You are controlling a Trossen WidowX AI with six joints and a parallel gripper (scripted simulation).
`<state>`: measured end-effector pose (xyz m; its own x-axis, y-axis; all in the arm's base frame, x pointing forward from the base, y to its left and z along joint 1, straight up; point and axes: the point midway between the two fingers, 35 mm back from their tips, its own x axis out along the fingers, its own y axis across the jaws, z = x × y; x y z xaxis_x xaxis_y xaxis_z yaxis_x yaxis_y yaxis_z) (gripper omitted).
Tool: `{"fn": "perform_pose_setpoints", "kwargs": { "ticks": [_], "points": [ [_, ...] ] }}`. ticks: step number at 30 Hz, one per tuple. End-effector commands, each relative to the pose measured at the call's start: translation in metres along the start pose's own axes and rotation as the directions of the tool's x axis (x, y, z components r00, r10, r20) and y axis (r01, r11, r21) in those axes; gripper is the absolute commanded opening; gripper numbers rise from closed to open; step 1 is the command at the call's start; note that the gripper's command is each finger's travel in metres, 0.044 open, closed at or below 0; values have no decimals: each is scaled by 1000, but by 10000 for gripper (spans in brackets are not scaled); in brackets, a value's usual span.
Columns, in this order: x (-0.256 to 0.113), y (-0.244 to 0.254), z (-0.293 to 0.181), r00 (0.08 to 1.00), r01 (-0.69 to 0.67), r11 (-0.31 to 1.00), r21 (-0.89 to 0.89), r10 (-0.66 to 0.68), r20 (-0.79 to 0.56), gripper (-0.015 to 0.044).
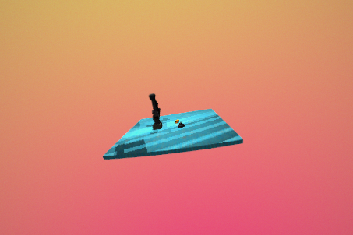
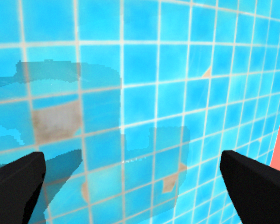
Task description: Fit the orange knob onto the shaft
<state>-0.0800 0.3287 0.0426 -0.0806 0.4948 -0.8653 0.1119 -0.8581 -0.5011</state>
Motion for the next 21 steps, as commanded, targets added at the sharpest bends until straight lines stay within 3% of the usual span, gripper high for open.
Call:
{"fn": "perform_pose_setpoints", "kwargs": {
  "ticks": [1, 5, 10, 16, 21],
  "points": [
    [0, 0, -3, 1000, -3, 1000, 11, 3, -4, 426],
    [-2, 3, -56, 995, -50, 969, 242, 70, -75, 440],
    [-14, 22, -131, 972, -68, 816, 574, 184, -146, 440],
    [-45, 62, -212, 935, 11, 493, 870, 304, -184, 440],
    [-77, 107, -259, 902, 99, 154, 983, 403, -154, 440]
  ]
}}
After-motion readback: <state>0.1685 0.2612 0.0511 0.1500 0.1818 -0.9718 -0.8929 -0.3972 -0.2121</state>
